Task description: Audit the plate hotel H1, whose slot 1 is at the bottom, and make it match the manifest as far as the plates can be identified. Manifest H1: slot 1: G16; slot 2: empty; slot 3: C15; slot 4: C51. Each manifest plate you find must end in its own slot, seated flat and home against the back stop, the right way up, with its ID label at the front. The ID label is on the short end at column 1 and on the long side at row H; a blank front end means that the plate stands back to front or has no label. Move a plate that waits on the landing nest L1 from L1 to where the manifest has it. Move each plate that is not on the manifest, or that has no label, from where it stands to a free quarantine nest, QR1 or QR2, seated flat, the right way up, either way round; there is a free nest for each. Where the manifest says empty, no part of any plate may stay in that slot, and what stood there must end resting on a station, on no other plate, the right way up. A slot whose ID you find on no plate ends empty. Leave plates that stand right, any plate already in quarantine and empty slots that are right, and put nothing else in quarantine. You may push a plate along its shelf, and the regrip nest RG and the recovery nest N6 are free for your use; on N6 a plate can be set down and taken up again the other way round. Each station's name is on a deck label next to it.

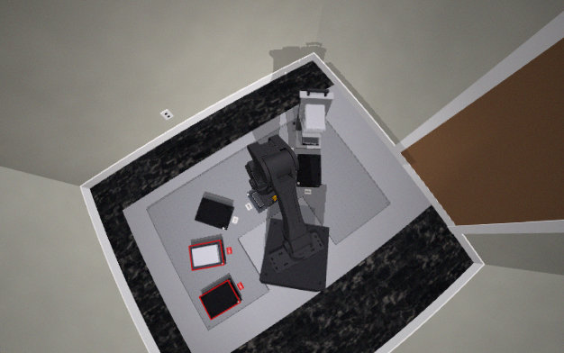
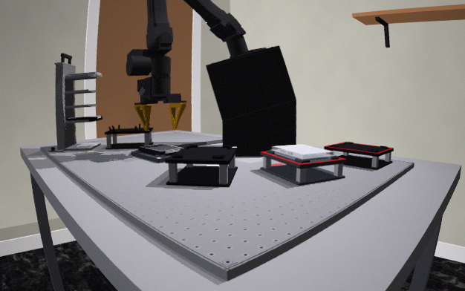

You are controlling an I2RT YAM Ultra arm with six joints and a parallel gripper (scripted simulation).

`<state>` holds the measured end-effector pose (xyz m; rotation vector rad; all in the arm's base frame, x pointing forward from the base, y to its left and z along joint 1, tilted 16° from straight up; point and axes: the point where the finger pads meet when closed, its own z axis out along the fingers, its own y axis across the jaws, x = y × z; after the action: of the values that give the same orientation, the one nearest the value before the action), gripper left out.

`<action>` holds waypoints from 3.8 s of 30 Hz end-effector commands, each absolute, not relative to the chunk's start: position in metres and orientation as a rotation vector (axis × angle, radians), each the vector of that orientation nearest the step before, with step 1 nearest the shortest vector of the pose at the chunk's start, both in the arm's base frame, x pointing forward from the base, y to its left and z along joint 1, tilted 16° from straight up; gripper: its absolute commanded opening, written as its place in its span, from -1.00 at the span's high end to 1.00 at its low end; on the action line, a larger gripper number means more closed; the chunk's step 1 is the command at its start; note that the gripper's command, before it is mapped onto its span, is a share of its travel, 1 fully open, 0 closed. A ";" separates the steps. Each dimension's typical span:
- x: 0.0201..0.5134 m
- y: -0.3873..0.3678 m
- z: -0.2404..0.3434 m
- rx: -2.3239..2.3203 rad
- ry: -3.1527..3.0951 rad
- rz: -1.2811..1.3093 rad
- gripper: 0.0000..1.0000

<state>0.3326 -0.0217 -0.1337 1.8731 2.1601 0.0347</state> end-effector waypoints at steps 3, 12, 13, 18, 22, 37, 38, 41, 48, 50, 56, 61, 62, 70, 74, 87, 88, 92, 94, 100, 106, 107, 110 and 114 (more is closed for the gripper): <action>0.337 -0.022 -0.137 1.866 2.155 0.045 -1.00; 0.340 -0.024 -0.149 1.866 2.155 0.045 -1.00; 0.340 -0.024 -0.149 1.866 2.155 0.045 -1.00; 0.341 -0.025 -0.154 1.866 2.155 0.044 -1.00; 0.343 -0.026 -0.159 1.866 2.155 0.044 -1.00; 0.347 -0.029 -0.176 1.866 2.155 0.044 -1.00; 0.347 -0.029 -0.177 1.866 2.155 0.044 -1.00; 0.348 -0.030 -0.181 1.866 2.155 0.044 -1.00; 0.349 -0.031 -0.187 1.866 2.155 0.044 -1.00; 0.350 -0.031 -0.190 1.866 2.155 0.044 -1.00; 0.350 -0.031 -0.192 1.866 2.155 0.044 -0.72; 0.350 -0.031 -0.192 1.866 2.155 0.044 -0.72; 0.350 -0.031 -0.192 1.866 2.155 0.044 -0.72; 0.350 -0.031 -0.192 1.866 2.155 0.044 -0.72; 0.350 -0.031 -0.192 1.866 2.155 0.044 -0.72; 0.348 -0.030 -0.182 1.866 2.155 0.044 -0.72; 0.348 -0.030 -0.181 1.866 2.155 0.044 -0.72; 0.347 -0.029 -0.177 1.866 2.155 0.044 -0.72; 0.347 -0.029 -0.175 1.866 2.155 0.044 -0.72; 0.346 -0.028 -0.172 1.866 2.155 0.044 -0.72; 0.344 -0.027 -0.166 1.866 2.155 0.044 -0.72; 0.344 -0.027 -0.165 1.866 2.155 0.044 -0.72; 0.343 -0.027 -0.162 1.866 2.155 0.044 -0.72; 0.342 -0.026 -0.158 1.866 2.155 0.044 -0.72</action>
<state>0.3428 -0.0258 -0.1627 1.8670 2.1570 0.0502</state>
